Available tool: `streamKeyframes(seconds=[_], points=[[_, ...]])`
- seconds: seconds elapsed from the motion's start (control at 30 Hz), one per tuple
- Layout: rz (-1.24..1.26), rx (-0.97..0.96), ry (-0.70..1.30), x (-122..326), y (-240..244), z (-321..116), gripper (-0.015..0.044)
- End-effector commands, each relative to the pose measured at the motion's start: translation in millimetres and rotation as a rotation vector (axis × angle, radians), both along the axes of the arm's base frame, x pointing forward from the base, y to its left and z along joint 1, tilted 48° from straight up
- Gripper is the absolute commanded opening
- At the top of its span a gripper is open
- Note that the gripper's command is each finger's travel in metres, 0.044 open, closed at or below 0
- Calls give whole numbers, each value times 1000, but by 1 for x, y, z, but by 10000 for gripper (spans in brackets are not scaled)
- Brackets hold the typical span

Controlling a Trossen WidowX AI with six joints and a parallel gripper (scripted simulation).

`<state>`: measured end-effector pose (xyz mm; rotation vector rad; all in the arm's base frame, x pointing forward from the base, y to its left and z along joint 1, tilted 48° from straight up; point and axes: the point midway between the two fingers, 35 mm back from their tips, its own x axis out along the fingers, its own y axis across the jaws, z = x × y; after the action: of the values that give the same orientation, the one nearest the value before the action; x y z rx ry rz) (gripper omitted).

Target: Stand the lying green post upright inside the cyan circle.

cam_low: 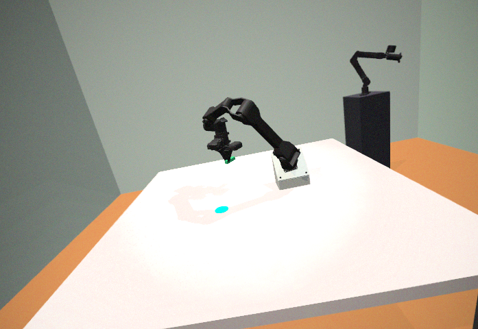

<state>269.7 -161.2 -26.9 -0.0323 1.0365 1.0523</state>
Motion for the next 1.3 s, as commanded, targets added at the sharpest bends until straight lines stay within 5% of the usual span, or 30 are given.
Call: streamKeyframes(seconds=[0.0, 1.27], points=[[-51, 7, 48, 8, 7, 10, 23], [-456, 71, 438, 53, 63, 84, 23]])
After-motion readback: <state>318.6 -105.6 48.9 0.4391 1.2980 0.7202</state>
